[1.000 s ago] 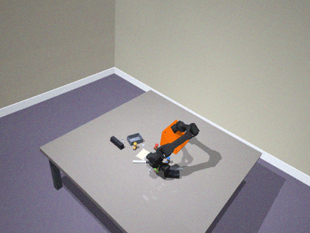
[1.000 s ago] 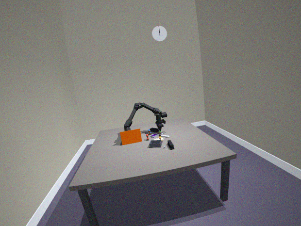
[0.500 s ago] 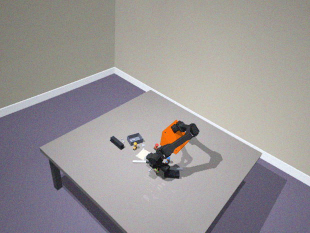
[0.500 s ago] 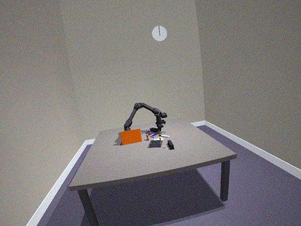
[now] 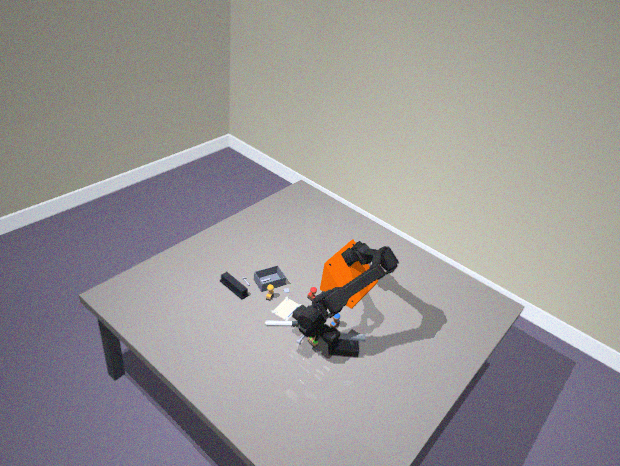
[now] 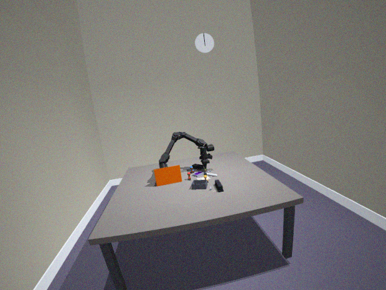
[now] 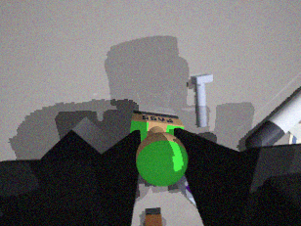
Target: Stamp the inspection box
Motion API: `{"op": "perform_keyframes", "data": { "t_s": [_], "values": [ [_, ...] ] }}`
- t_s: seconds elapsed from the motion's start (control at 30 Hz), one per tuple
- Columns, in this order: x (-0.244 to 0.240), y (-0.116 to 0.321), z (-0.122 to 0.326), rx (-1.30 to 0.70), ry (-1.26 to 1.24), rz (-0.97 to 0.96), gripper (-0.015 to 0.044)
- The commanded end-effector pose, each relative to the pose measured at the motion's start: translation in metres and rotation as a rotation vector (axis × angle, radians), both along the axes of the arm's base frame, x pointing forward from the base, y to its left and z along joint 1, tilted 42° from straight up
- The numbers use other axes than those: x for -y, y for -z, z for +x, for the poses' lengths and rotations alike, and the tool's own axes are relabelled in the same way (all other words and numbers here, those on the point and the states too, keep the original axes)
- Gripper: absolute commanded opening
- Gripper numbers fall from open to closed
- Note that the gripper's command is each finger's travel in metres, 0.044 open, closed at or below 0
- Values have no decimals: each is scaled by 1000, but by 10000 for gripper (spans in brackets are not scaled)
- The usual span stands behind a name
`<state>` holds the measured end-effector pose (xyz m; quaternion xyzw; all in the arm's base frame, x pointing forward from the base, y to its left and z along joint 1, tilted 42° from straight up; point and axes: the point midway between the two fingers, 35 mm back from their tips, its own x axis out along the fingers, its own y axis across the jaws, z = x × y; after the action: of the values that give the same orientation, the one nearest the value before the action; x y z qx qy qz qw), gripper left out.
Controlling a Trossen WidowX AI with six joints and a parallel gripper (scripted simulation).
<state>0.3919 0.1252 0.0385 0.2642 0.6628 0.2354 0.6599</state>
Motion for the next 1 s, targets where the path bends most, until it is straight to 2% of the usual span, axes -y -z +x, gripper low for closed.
{"op": "perform_keyframes", "data": {
  "t_s": [0.0, 0.97],
  "values": [
    [2, -2, 1, 4, -2, 0, 0],
    [11, -12, 1, 4, -1, -3, 0]
  ]
}}
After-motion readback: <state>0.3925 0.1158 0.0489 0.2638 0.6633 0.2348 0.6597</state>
